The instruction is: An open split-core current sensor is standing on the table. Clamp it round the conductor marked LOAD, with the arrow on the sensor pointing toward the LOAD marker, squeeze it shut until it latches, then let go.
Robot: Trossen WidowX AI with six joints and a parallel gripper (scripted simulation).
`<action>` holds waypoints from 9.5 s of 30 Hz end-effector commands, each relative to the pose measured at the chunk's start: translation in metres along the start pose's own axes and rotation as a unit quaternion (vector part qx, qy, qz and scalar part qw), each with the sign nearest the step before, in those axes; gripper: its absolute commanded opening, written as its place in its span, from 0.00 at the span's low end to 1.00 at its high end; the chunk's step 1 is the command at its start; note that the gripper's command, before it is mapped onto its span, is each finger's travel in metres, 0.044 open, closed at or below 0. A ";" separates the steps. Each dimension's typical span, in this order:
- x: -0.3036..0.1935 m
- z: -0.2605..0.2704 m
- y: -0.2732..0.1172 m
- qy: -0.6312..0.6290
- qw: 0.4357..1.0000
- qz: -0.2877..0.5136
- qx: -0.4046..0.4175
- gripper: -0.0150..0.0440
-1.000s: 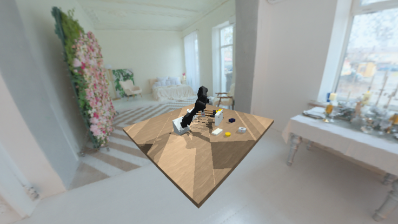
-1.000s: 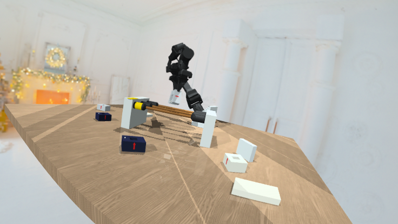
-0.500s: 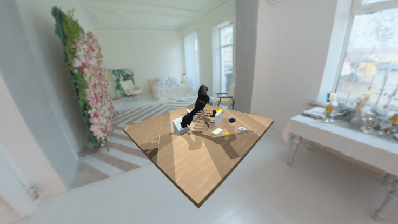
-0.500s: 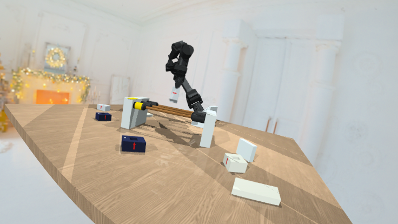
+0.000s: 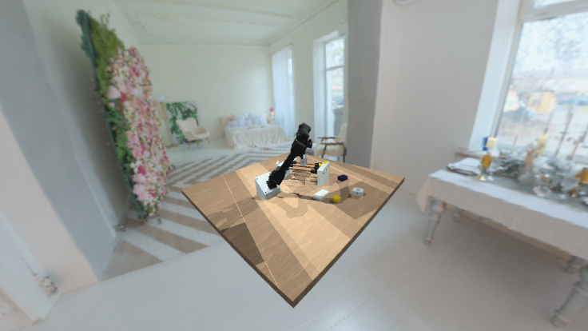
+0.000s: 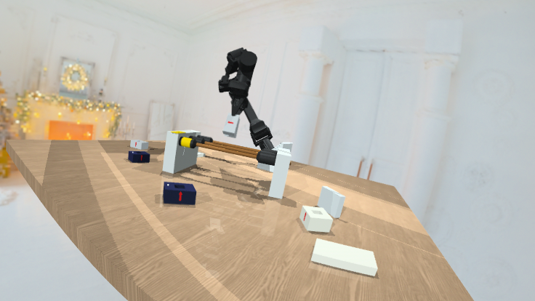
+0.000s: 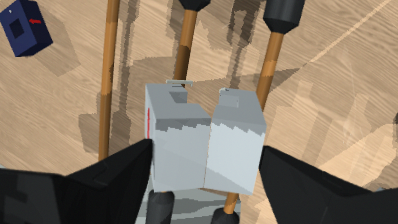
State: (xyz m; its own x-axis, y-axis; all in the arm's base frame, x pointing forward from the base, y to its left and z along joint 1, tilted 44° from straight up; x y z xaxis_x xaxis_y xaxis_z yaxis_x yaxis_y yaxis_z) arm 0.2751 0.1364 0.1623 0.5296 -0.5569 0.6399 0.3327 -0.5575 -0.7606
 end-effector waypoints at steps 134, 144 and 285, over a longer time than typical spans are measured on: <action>0.012 0.106 0.097 0.050 0.994 0.003 -0.094 0.43; 0.012 0.106 0.097 0.050 0.994 0.003 -0.094 0.88; 0.010 0.094 0.144 0.050 0.999 -0.005 -0.007 0.25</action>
State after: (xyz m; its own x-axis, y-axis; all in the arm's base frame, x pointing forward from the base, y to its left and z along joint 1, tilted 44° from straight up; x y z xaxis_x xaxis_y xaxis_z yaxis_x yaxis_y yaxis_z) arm 0.4046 0.1008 0.0401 0.4445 -0.6145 0.6518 0.2501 -0.6136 -0.7490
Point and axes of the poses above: the point midway between the two fingers, 35 mm back from their tips, its own y axis out along the fingers, its own z axis across the jaws, x = y × z, the point moved 2 cm from there along -y, back along the fingers, and after that the axes turned 2 degrees about -y, right-handed, at the moved point
